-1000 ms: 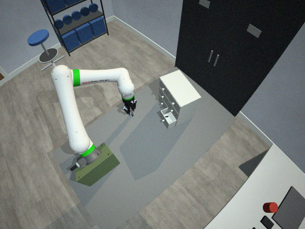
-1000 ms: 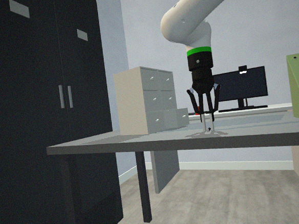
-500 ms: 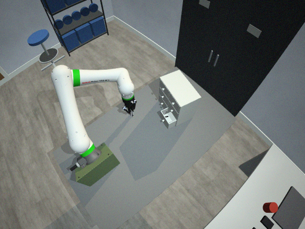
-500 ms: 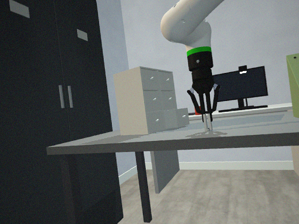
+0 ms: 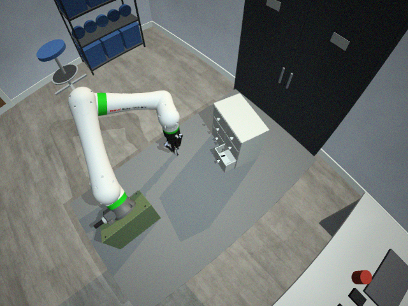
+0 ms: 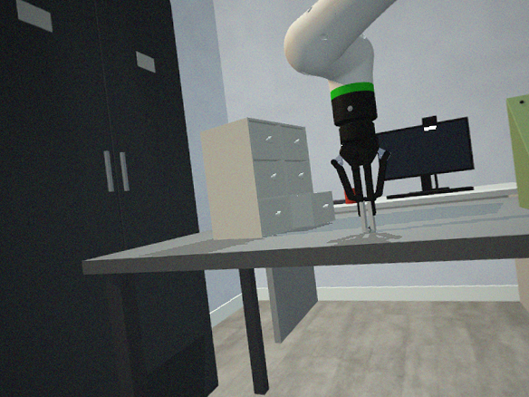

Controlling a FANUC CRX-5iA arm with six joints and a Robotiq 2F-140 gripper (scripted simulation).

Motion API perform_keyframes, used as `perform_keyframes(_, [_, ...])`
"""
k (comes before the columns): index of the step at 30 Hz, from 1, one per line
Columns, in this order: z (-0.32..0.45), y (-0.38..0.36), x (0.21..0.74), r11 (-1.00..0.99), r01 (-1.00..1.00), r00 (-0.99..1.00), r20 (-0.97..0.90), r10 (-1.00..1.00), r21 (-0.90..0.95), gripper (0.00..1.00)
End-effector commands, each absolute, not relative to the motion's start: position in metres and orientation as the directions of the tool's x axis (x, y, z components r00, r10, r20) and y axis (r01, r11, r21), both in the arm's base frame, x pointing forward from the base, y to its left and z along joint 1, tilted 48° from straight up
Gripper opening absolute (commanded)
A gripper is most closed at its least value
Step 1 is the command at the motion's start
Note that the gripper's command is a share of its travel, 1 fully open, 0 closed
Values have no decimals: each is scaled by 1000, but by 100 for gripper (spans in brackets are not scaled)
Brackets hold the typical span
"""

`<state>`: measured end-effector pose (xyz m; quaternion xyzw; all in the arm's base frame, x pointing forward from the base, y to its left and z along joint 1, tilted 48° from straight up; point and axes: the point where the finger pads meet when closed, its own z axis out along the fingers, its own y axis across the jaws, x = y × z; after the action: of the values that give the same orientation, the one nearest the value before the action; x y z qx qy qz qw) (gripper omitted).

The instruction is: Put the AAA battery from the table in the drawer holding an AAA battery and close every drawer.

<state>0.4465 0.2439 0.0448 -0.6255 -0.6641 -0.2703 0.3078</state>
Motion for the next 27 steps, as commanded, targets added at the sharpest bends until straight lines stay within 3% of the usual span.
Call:
perform_keyframes(1, [48,240,447,72,997,-28,747,665,-26,3])
perform_keyframes(12, [107,174,453,72,997,-28,747,665,-26,3])
perform_keyframes(22, [111,170,454,71,997,-27,746,665,-27,3])
perform_keyframes(27, [96,156,461,-40,988,137,730,670,-148,3])
